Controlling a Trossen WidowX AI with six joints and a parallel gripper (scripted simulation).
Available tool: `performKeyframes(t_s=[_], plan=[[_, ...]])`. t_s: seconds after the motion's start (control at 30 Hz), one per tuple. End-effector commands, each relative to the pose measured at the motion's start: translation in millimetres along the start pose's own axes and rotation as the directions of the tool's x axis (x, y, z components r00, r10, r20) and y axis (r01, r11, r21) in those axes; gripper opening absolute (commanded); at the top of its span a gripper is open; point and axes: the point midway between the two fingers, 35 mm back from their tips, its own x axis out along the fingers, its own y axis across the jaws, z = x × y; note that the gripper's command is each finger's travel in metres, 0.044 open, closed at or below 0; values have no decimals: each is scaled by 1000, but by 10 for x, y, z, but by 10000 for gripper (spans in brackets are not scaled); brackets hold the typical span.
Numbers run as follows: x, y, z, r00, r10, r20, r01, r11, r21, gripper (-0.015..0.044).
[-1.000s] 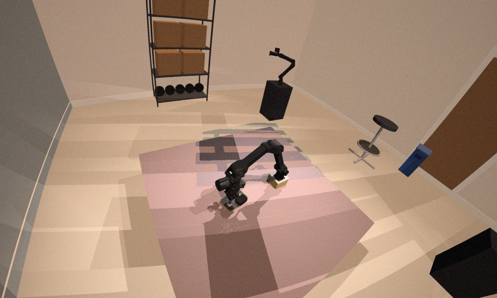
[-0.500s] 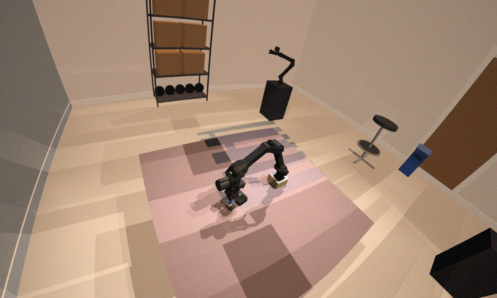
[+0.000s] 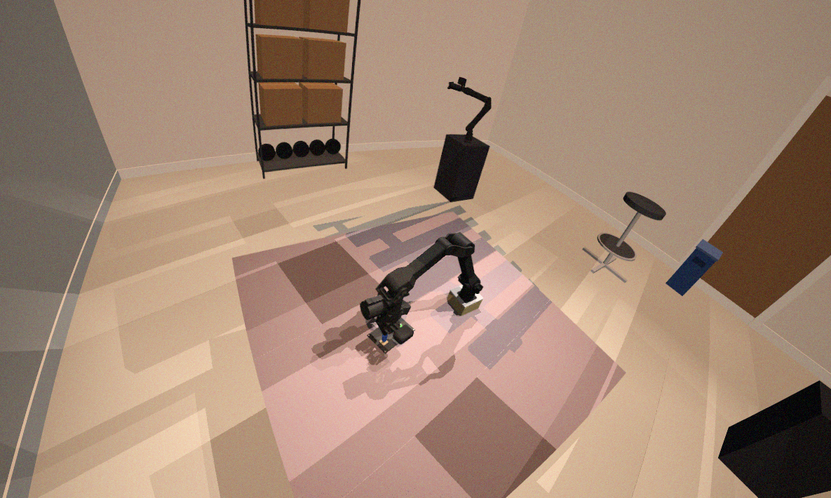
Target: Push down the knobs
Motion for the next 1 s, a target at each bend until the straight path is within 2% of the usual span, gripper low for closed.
performKeyframes(t_s=[0.0, 0.97], plan=[[244, 0, -27, 1000, -5, 15, 5, 1000, 1, 0], [282, 0, -27, 1000, -5, 15, 5, 1000, 1, 0]])
